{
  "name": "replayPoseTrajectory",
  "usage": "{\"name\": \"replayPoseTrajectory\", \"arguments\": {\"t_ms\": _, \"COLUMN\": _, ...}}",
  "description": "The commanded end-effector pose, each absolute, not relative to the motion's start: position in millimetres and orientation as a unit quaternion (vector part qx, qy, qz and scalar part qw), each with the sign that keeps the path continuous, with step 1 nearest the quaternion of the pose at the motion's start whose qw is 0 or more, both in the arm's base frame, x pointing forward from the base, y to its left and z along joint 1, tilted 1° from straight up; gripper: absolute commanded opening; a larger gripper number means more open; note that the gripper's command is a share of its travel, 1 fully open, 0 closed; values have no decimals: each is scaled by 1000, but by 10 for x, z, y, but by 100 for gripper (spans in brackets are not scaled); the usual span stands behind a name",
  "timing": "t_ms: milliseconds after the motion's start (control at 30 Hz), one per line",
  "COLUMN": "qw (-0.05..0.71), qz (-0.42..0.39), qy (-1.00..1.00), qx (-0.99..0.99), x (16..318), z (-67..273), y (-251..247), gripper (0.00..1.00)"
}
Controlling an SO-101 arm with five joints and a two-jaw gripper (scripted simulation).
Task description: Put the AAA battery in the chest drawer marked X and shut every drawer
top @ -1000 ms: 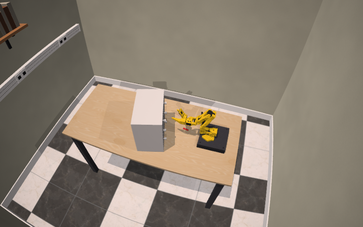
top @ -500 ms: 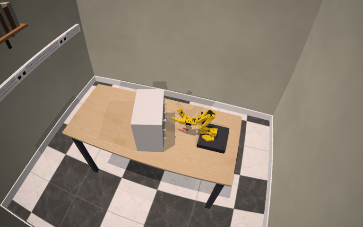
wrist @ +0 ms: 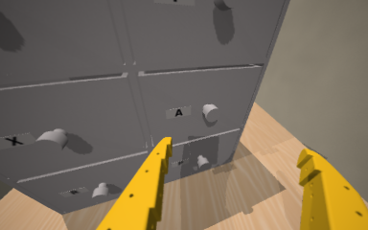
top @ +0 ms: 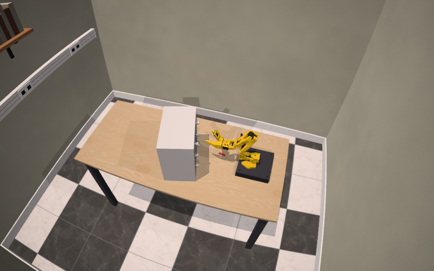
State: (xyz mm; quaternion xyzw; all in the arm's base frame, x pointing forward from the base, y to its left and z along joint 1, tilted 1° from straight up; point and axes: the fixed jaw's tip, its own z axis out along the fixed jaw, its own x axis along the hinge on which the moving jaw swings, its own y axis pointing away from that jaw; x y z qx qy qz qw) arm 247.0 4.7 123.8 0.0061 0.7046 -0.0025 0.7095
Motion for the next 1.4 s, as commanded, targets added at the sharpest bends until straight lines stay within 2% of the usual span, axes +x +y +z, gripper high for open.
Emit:
{"name": "replayPoseTrajectory", "arguments": {"t_ms": 0, "qw": 710, "qz": -4, "qy": 704, "qx": 13, "x": 2452, "z": 1233, "y": 17, "gripper": 50}}
{"name": "replayPoseTrajectory", "arguments": {"t_ms": 867, "qw": 710, "qz": -4, "qy": 704, "qx": 13, "x": 2452, "z": 1233, "y": 17, "gripper": 50}}
{"name": "replayPoseTrajectory", "arguments": {"t_ms": 1367, "qw": 698, "qz": 133, "qy": 692, "qx": -126, "x": 2262, "z": 1252, "y": 956, "gripper": 50}}
